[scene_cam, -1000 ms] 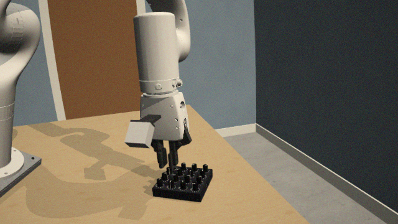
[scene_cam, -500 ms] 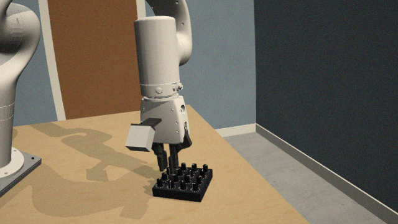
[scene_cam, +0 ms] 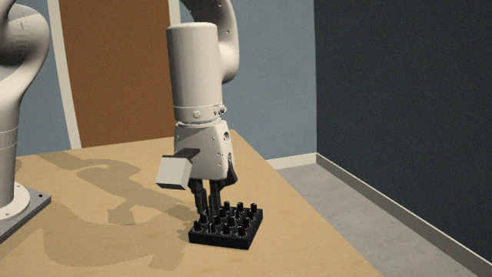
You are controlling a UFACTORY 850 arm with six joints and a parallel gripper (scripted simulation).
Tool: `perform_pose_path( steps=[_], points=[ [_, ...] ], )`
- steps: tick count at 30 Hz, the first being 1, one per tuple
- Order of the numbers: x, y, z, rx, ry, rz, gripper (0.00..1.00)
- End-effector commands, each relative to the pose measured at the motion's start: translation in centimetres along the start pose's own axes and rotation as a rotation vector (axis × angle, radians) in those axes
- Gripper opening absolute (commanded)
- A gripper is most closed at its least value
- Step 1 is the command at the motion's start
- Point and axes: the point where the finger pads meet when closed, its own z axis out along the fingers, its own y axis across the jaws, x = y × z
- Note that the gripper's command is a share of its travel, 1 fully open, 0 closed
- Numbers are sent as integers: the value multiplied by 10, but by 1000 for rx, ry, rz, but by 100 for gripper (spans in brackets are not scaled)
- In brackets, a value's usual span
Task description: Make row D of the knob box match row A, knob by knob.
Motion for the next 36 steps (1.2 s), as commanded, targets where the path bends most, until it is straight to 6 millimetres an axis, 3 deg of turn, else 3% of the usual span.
perform_pose_path(
  steps=[1,32,33,36],
  points=[
    [0,-1,0,2,-6,0,19],
    [0,-1,0,2,-6,0,19],
    [0,-1,0,2,-6,0,8],
    [0,-1,0,2,-6,0,8]
  ],
)
